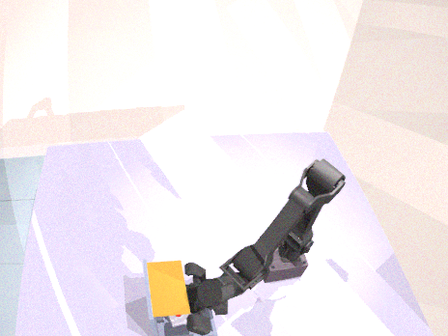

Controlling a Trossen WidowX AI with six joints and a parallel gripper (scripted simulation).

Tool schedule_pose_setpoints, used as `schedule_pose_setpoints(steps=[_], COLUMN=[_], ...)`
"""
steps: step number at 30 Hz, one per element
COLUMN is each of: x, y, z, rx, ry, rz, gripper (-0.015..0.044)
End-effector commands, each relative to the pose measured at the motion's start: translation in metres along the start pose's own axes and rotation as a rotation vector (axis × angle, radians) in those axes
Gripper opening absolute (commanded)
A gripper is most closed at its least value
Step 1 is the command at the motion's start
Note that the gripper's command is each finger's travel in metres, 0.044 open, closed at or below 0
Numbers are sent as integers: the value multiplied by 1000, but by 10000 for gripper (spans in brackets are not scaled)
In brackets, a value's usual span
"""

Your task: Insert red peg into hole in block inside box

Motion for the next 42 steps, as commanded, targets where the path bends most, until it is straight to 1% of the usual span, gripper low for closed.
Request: schedule_pose_setpoints(steps=[1,24,32,33,42], x=[-13,-14,-13,-14,-37], y=[5,6,8,8,16], z=[6,7,-6,-6,-31], rx=[-23,-23,-23,-23,-23], ry=[-50,-50,-51,-51,-53], rz=[-21,-21,-21,-21,-21], gripper=[0,0,210,220,220])
Point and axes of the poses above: the point midway between the two fingers, 35 mm back from their tips, its own z axis out along the fingers, its own y axis across the jaws, x = y × z, the point moved 10 cm from there along -z, back along the fingers, and after that the axes turned 8 degrees about z, right-handed, at the moved point
